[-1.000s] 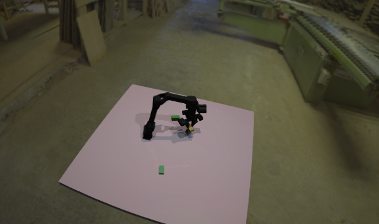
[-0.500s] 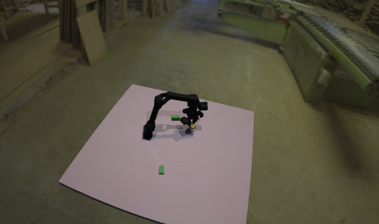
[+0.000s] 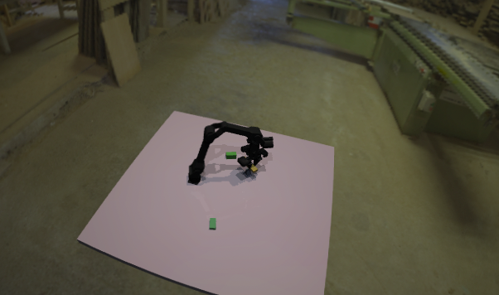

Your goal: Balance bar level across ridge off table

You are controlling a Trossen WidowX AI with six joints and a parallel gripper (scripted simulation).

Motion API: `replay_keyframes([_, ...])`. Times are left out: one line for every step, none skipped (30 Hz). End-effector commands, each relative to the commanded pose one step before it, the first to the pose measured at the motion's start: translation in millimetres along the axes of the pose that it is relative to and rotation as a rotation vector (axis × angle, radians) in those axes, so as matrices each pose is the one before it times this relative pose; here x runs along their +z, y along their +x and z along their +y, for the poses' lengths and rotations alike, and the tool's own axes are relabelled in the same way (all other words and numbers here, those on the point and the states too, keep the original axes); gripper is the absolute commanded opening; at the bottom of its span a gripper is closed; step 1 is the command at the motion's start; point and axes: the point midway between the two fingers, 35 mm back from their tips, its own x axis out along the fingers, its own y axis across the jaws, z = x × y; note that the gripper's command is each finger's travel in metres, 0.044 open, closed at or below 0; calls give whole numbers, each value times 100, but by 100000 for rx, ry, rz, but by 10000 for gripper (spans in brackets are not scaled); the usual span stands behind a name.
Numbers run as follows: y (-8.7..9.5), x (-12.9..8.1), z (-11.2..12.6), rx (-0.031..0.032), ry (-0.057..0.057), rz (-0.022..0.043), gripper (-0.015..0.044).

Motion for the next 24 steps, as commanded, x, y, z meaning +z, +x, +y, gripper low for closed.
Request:
replay_keyframes([1012, 8, 111, 722, -409, -77, 0])
replay_keyframes([163, 1, 6, 1, 0, 0, 0])
replay_keyframes([163, 1, 7, 1, 0, 0, 0])
replay_keyframes([163, 2, 8, 1, 0, 0, 0])
replay_keyframes([163, 2, 9, 1, 0, 0, 0])
replay_keyframes([132, 2, 8, 1, 0, 0, 0])
replay_keyframes([80, 1, 5, 0, 0, 0, 0])
replay_keyframes([27, 1, 2, 0, 0, 0, 0])
replay_keyframes([-10, -2, -7, 0, 0, 0, 0])
replay_keyframes([0, 0, 0, 0, 0, 0, 0])
replay_keyframes([0, 0, 0, 0, 0, 0, 0])
replay_keyframes([-8, -4, -5, 0, 0, 0, 0])
replay_keyframes([0, 0, 0, 0, 0, 0, 0])
replay_keyframes([12, 2, 6, 0, 0, 0, 0])
replay_keyframes([0, 0, 0, 0, 0, 0, 0])
replay_keyframes([-28, 0, 0, 0, 0, 0, 0])
replay_keyframes([-41, 1, 3, 0, 0, 0, 0])
replay_keyframes([-57, 5, 10, 1, 0, 0, 0])
replay_keyframes([-49, -5, -10, -1, 0, 0, 0])
replay_keyframes([-22, -2, -4, 0, 0, 0, 0])
replay_keyframes([8, 0, 0, 0, 0, 0, 0])
replay_keyframes([8, 0, 0, 0, 0, 0, 0])
replay_keyframes([17, 2, 3, 0, 0, 0, 0])
replay_keyframes([0, 0, 0, 0, 0, 0, 0])
